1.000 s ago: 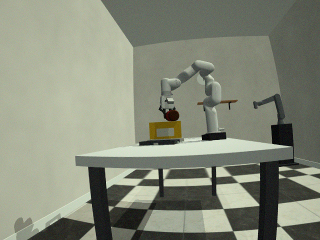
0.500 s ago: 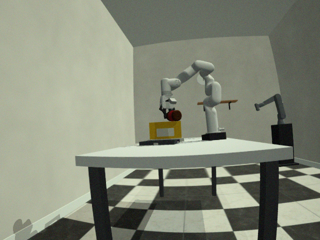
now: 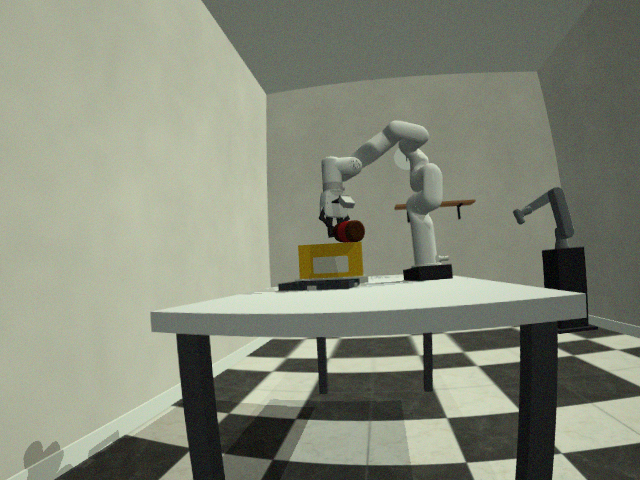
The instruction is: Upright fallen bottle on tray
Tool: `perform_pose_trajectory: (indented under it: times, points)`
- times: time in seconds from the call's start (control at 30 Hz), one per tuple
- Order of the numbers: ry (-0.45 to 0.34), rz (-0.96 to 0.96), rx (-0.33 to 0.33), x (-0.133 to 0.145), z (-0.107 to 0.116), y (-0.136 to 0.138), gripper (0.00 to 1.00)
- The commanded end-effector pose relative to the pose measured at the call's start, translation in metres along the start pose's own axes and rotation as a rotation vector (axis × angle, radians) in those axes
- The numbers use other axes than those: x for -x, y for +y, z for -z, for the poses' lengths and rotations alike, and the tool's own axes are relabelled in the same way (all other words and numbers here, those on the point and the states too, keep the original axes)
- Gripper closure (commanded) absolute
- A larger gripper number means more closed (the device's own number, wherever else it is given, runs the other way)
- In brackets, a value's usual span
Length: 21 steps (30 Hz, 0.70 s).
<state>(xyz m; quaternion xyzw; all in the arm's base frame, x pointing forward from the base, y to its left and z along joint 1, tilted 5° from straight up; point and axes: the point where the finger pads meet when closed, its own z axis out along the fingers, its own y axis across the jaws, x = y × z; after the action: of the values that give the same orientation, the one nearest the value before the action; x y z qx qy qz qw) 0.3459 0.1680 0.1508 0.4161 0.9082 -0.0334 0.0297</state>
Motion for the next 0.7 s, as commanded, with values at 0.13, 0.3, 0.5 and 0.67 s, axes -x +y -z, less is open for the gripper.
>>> perform_pose_trajectory:
  times: [0.13,0.3,0.5,0.67]
  points:
    - [-0.001,0.001,0.004,0.0003,0.0015,0.0013,1.00]
    - [-0.001,0.021,0.004,0.0003,0.0015,0.0013,1.00]
    - [-0.001,0.062,0.004,0.0003,0.0015,0.0013,1.00]
    - [-0.001,0.134,0.004,0.0003,0.0015,0.0013,1.00]
